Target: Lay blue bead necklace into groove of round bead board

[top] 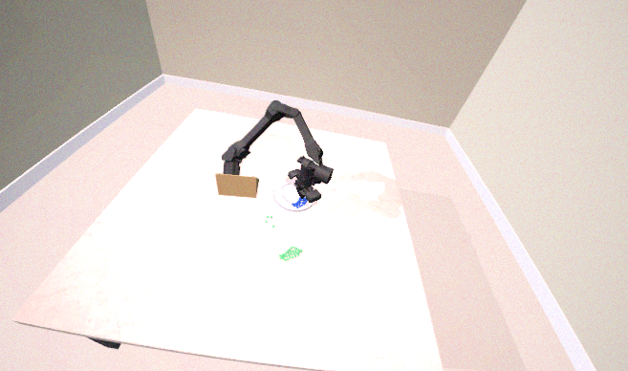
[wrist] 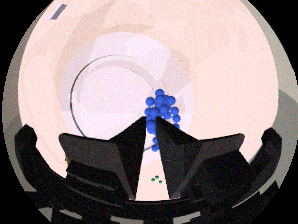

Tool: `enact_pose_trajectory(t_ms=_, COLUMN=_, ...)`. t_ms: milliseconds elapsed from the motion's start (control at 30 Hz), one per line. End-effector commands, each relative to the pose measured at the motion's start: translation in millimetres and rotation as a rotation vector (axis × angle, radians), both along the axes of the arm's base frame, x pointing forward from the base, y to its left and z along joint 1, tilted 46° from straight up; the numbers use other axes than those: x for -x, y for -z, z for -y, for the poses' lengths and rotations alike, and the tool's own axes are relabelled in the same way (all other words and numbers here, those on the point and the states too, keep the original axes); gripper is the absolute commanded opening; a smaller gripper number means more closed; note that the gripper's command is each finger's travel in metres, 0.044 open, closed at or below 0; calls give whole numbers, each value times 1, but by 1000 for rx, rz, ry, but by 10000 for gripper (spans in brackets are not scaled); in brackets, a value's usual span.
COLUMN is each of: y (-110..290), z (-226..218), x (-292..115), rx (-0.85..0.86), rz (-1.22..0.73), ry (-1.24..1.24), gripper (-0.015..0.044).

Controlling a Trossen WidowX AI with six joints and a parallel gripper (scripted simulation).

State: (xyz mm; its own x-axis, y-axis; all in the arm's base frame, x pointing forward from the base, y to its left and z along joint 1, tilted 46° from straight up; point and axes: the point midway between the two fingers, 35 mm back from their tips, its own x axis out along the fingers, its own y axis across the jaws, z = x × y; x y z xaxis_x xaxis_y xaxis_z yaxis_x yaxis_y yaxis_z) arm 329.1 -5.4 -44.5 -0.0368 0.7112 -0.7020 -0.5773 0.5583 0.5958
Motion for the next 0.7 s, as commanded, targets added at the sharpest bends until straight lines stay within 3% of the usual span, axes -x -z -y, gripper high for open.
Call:
enact_pose_trajectory(t_ms=0, y=-7, z=-5, x=2, rx=-3, rz=3, ry=5, gripper=0)
enact_pose_trajectory(t_ms=667, y=1, z=-14, x=2, rx=-3, rz=3, ry=5, gripper=0)
